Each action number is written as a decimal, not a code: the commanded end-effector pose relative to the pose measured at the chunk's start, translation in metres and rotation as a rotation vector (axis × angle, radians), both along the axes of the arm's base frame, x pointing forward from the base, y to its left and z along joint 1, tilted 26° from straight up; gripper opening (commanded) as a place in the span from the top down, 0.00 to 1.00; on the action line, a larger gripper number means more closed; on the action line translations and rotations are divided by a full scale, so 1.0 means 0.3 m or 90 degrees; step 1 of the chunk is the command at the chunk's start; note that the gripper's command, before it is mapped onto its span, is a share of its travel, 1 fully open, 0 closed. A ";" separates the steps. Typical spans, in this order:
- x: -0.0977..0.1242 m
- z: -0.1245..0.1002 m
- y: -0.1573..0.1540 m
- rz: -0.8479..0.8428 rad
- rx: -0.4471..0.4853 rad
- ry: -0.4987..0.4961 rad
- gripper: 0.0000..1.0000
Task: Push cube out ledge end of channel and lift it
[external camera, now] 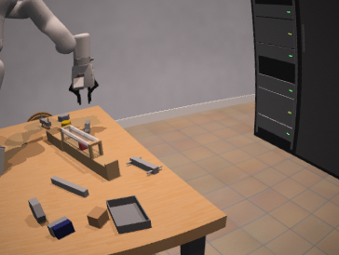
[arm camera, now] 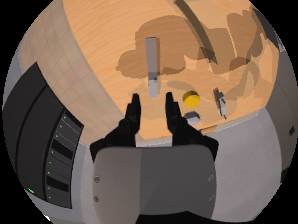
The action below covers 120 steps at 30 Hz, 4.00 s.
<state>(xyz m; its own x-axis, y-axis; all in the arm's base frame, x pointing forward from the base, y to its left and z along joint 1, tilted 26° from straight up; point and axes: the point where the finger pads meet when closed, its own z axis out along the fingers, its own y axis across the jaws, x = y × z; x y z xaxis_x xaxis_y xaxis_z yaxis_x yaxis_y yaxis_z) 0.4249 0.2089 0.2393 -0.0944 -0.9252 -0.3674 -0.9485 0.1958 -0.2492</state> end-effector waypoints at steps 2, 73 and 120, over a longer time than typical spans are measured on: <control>0.017 -0.039 0.018 0.000 0.000 -0.002 0.62; 0.117 -0.336 0.129 0.000 0.000 -0.002 1.00; -0.019 0.004 -0.010 0.013 -0.004 -0.007 1.00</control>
